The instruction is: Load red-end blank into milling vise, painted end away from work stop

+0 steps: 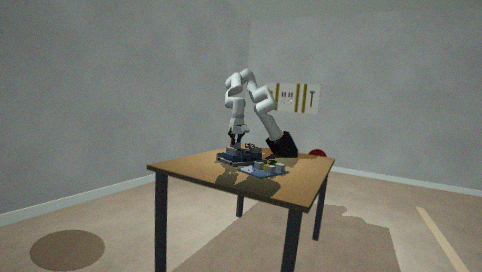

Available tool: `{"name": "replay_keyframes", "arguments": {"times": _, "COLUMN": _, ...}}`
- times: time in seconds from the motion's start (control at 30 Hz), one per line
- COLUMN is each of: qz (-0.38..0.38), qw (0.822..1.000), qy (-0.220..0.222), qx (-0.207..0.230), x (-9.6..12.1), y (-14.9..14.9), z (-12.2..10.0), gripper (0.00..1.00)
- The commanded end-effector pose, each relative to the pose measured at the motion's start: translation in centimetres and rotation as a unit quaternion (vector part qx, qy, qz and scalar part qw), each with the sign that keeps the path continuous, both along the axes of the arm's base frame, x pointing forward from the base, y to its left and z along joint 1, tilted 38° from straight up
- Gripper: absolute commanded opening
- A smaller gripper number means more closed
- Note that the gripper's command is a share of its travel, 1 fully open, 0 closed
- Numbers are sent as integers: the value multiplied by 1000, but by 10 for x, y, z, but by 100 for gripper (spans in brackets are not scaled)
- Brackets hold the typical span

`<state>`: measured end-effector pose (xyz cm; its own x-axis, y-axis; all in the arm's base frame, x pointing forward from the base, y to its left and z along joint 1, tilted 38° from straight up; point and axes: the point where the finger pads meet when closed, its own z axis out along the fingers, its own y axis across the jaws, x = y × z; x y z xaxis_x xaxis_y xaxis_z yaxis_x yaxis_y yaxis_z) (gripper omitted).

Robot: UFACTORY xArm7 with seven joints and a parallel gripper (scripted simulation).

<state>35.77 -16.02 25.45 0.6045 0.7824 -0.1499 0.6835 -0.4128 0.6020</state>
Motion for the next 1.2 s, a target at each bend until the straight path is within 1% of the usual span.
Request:
{"name": "replay_keyframes", "arguments": {"times": 0.0, "qz": 1, "qw": 1000, "qy": -1, "qx": 0, "x": 1, "y": 0, "z": 1, "gripper": 0}}
{"name": "replay_keyframes", "arguments": {"times": 1.17, "qz": 1, "qw": 1000, "qy": -1, "qx": 0, "x": 2, "y": -1, "z": -1, "gripper": 0}}
